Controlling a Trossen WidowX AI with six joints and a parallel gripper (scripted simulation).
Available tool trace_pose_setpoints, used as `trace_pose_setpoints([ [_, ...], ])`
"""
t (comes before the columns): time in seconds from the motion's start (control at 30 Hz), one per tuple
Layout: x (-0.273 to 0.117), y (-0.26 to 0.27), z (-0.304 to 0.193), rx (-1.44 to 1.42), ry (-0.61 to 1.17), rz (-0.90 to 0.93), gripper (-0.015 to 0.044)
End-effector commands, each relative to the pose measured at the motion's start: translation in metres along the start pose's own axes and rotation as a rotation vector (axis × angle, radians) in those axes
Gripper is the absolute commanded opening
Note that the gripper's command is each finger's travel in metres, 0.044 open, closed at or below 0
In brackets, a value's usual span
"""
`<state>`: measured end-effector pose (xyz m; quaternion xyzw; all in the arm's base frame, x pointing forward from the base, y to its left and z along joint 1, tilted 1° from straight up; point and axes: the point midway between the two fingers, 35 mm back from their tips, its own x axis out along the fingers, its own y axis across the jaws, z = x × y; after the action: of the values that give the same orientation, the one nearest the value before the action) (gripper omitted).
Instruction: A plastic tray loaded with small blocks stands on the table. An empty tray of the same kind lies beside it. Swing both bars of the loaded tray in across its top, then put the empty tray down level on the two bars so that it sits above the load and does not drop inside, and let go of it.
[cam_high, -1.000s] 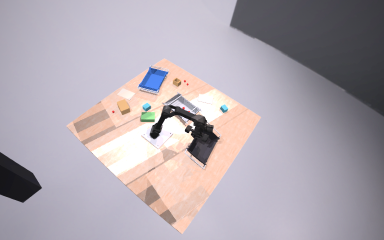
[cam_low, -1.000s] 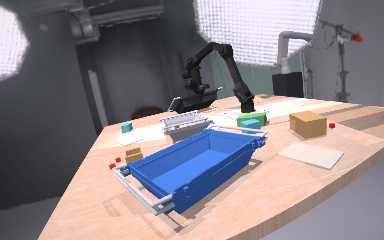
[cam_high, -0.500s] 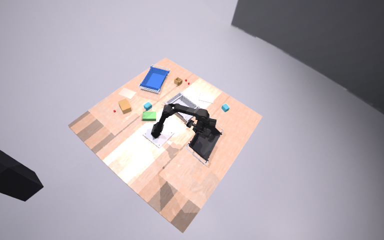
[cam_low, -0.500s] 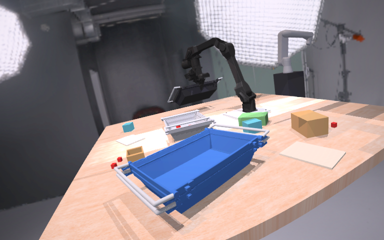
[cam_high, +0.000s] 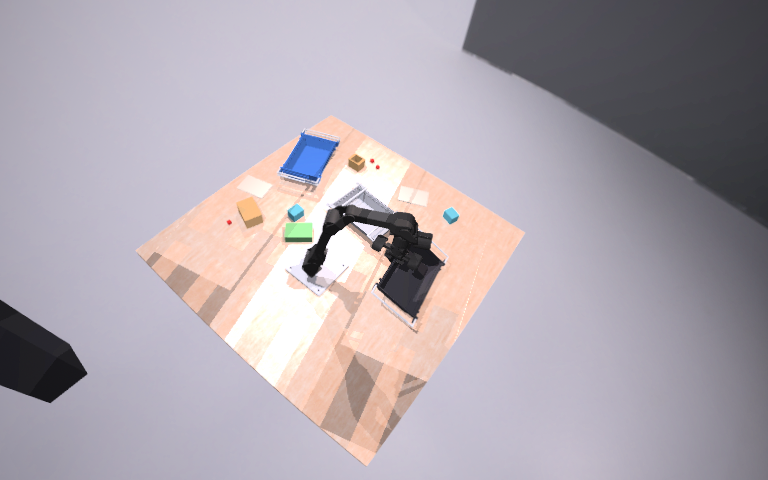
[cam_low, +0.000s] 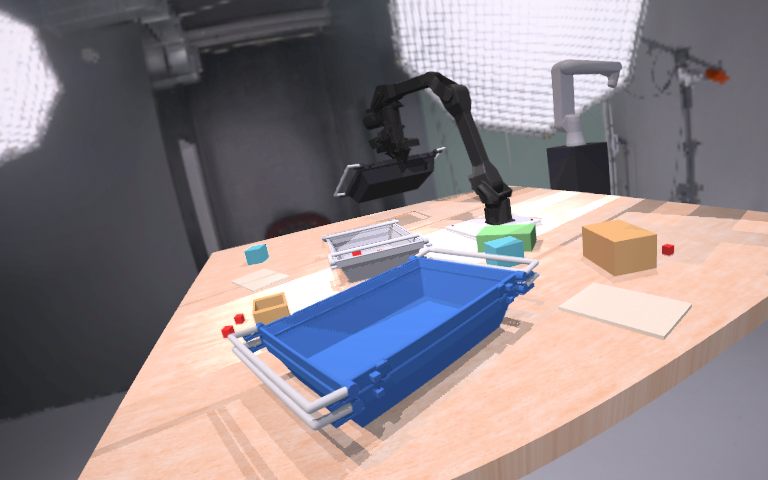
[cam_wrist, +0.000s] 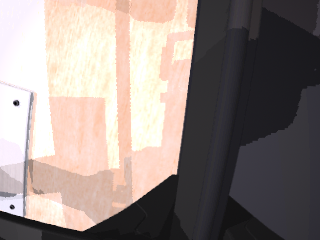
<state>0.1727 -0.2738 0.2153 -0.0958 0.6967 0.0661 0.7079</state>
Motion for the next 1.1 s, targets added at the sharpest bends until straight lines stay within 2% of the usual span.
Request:
trace_pose_setpoints([
  [0.0,-0.009,-0.001,0.0,0.001,-0.008,-0.032,0.0],
  [0.73,-0.009,-0.001,0.001,-0.001,-0.008,-0.032,0.0],
  [1.07,-0.009,0.013,0.033,-0.116,-0.012,-0.029,0.0],
])
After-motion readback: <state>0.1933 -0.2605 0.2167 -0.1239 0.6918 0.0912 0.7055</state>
